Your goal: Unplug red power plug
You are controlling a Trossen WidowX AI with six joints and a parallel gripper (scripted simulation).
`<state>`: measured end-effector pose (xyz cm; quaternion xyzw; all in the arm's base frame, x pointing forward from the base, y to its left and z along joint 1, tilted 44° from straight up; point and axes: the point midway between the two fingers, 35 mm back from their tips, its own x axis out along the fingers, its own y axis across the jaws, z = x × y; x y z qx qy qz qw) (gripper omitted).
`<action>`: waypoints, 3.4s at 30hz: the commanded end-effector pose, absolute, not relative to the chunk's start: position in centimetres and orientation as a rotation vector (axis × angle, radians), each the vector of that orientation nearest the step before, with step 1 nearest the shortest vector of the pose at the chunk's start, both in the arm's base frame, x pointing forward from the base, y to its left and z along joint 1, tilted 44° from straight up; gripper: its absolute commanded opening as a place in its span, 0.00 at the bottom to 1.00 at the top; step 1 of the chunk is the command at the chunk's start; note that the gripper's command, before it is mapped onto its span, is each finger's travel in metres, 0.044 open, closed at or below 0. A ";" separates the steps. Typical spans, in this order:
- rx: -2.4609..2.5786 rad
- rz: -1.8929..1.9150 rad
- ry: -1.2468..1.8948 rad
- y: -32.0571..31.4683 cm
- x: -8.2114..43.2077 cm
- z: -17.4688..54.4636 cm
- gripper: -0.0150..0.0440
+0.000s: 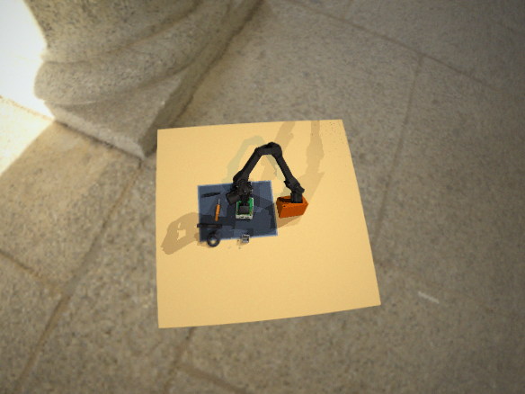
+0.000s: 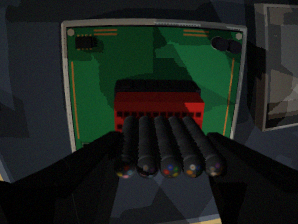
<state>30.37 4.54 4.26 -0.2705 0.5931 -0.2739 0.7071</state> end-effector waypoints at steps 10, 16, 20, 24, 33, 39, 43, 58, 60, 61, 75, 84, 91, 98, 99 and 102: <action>-0.523 -0.500 1.329 4.8 30.1 5.7 0.25; -0.639 -0.641 1.290 6.0 30.1 4.9 0.25; -0.670 -0.678 1.279 6.3 30.2 4.6 0.25; -0.633 -0.632 1.293 6.1 30.1 5.0 0.25; -0.484 -0.454 1.340 4.9 30.0 6.5 0.25; -0.535 -0.514 1.325 5.4 30.0 6.2 0.25; -0.576 -0.565 1.313 6.0 30.0 6.0 0.25; -0.576 -0.565 1.312 5.2 30.2 5.2 0.25; -0.576 -0.565 1.312 4.9 30.2 4.8 0.25; -0.576 -0.565 1.312 4.9 30.2 4.8 0.30; -0.577 -0.565 1.312 4.8 30.3 4.7 0.68; -0.577 -0.566 1.312 3.7 30.5 3.6 0.68; -0.577 -0.566 1.312 3.6 30.6 3.5 0.59; -0.577 -0.566 1.312 3.6 30.6 3.5 0.28; -0.577 -0.566 1.312 3.6 30.6 3.5 0.25; -0.577 -0.566 1.312 3.6 30.6 3.5 0.25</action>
